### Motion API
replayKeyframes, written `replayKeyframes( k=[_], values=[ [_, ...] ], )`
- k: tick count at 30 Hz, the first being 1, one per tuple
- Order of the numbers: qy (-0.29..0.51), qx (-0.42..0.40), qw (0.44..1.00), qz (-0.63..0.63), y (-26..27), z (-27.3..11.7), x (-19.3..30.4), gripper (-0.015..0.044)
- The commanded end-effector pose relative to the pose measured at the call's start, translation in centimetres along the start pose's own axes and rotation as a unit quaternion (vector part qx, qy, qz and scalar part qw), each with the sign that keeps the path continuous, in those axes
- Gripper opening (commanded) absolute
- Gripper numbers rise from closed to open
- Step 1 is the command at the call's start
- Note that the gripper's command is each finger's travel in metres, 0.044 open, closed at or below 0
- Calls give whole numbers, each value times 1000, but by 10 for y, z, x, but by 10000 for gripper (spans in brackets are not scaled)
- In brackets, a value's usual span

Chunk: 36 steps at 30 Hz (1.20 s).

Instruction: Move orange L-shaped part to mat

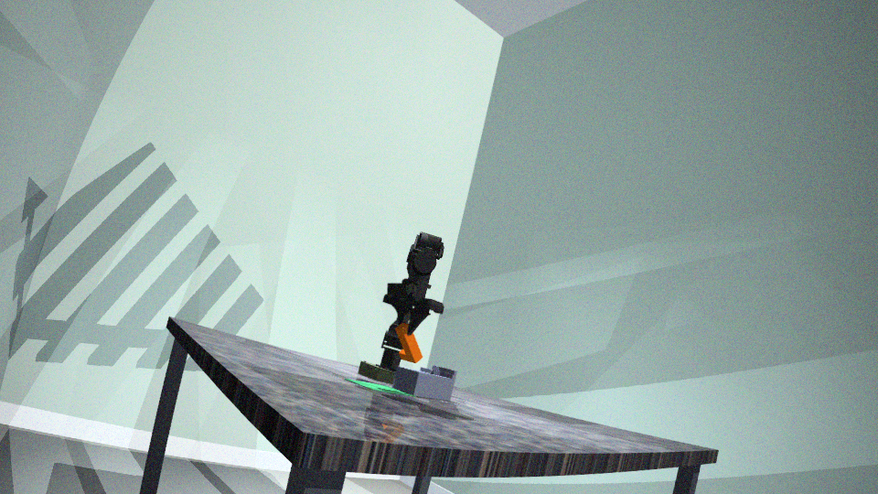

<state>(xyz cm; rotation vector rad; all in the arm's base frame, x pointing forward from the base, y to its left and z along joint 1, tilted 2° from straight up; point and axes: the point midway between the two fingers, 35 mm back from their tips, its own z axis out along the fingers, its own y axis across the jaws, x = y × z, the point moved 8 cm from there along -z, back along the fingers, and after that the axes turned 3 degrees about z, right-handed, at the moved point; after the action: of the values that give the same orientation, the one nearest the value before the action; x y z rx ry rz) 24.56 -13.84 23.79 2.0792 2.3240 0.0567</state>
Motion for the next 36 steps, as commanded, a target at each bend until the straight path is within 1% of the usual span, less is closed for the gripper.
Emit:
replayKeyframes(
  k=[1, 11, 18, 36],
  values=[
    [1, -2, 1000, -1, 0, 0, -19, 0],
    [0, -2, 1000, -1, -1, 0, -58, 0],
    [0, -2, 1000, -1, -1, 2, -59, 0],
    [0, -2, 1000, -1, -1, 30, -59, 0]
  ],
)
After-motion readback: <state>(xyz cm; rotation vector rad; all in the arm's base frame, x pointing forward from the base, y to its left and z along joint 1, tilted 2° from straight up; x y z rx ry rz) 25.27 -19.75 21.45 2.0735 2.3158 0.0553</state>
